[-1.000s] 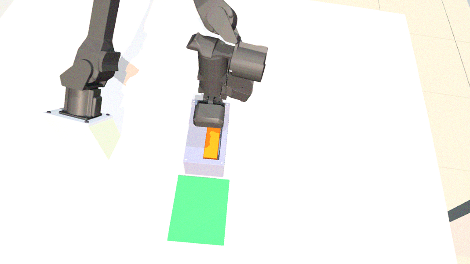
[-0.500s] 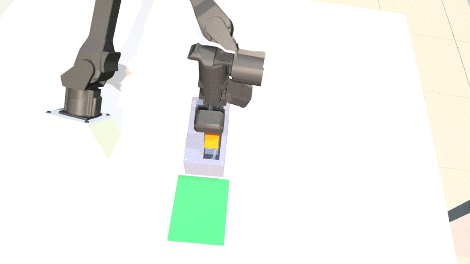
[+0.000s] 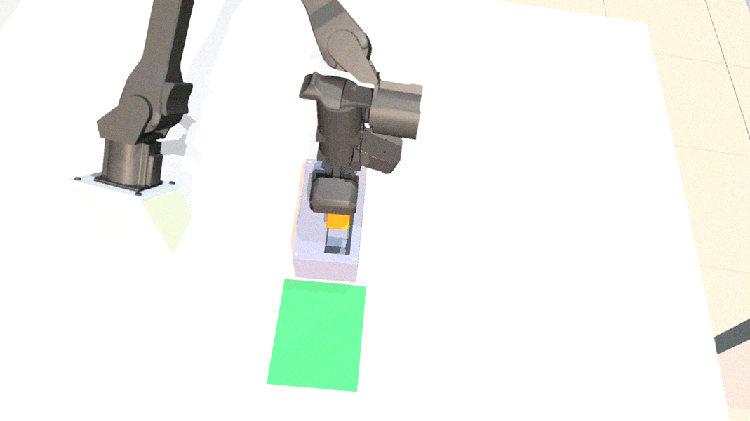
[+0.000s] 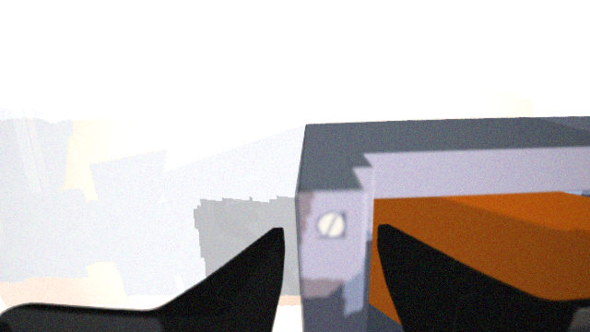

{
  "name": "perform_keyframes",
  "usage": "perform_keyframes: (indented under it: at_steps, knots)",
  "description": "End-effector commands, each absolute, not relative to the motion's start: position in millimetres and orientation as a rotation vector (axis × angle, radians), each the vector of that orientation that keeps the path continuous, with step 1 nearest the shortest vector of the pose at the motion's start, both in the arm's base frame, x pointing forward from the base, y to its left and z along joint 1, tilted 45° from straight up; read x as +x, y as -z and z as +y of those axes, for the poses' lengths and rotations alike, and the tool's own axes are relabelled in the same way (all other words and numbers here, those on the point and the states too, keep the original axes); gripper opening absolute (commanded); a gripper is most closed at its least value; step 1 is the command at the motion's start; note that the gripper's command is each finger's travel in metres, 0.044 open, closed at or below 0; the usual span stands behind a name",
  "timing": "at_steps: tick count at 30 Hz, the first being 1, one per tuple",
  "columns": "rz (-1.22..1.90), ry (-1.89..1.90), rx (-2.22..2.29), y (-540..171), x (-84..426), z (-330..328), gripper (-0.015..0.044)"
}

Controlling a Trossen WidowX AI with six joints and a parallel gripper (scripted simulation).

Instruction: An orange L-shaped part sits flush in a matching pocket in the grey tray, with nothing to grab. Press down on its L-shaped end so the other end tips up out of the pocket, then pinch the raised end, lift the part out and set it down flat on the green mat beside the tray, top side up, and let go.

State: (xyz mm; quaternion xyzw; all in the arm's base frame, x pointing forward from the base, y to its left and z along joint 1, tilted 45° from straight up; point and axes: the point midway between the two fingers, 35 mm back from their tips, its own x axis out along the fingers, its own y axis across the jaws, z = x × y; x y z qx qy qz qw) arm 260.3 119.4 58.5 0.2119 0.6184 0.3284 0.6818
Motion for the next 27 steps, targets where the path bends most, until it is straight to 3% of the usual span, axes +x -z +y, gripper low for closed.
perform_keyframes:
  at_steps: [1,11,20,27]
  knots:
    - [1.387,-0.737,0.475,-60,260,119,0.0180]
    - [1.394,-0.733,0.476,-76,258,117,0.0180]
    - [1.397,-0.729,0.473,-132,258,43,0.0180]
    - [1.396,-0.730,0.474,-134,258,42,0.0180]
